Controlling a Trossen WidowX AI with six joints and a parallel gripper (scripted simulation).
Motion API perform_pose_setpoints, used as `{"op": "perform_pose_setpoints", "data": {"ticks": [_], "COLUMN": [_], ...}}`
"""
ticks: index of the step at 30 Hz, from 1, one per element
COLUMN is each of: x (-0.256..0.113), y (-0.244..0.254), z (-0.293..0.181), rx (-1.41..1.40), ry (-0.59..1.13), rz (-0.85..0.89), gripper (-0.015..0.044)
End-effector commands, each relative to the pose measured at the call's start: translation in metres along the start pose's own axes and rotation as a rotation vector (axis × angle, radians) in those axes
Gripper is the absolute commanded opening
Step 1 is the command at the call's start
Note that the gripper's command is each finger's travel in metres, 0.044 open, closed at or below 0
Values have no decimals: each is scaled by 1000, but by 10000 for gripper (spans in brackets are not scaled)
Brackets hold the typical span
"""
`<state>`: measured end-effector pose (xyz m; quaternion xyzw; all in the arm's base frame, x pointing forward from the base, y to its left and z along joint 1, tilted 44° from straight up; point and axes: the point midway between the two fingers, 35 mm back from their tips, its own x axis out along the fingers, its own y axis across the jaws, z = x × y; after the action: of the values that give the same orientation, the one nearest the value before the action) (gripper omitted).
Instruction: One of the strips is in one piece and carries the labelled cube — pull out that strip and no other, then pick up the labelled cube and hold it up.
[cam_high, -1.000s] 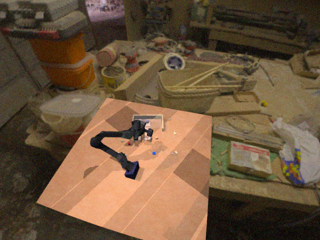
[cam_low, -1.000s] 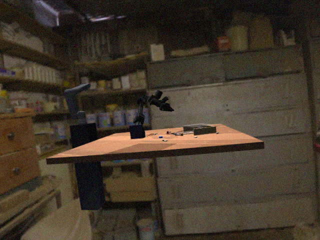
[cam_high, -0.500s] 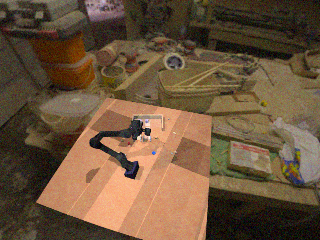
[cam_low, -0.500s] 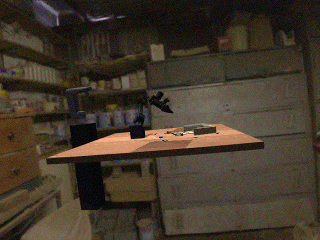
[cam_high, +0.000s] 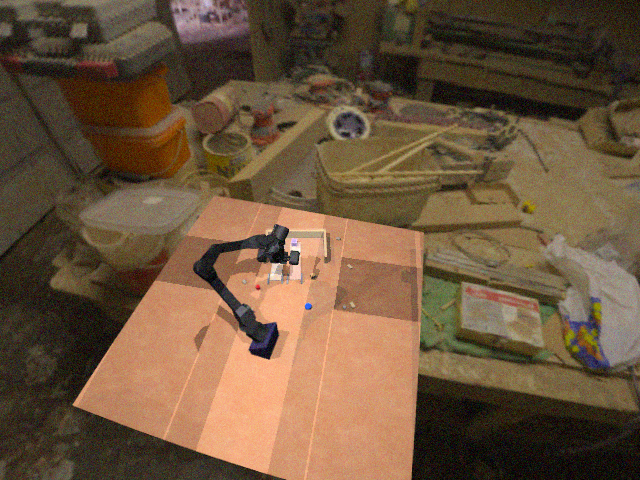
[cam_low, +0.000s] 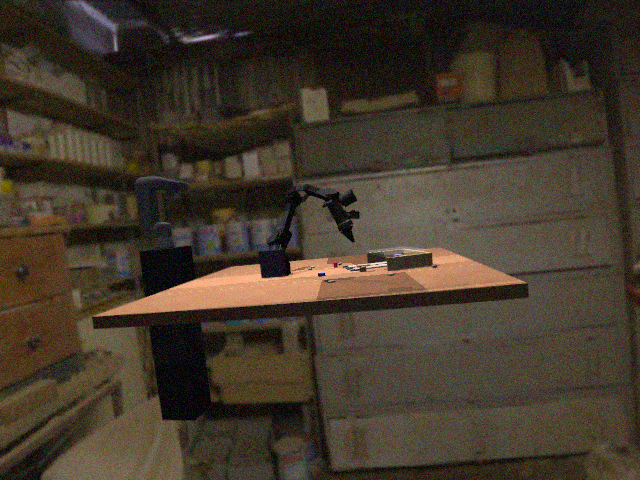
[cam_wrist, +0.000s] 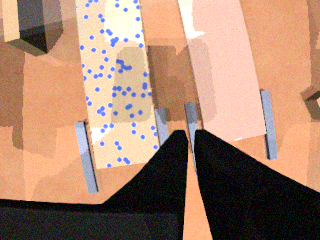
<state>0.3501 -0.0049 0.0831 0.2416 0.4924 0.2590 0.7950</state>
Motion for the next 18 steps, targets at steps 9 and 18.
{"op": "perform_pose_setpoints", "data": {"ticks": [9, 18], "x": [35, 43], "y": [40, 39], "z": [-11, -12], "rx": [-114, -114], "ry": [386, 385], "rz": [73, 73], "gripper": [0, 0]}}
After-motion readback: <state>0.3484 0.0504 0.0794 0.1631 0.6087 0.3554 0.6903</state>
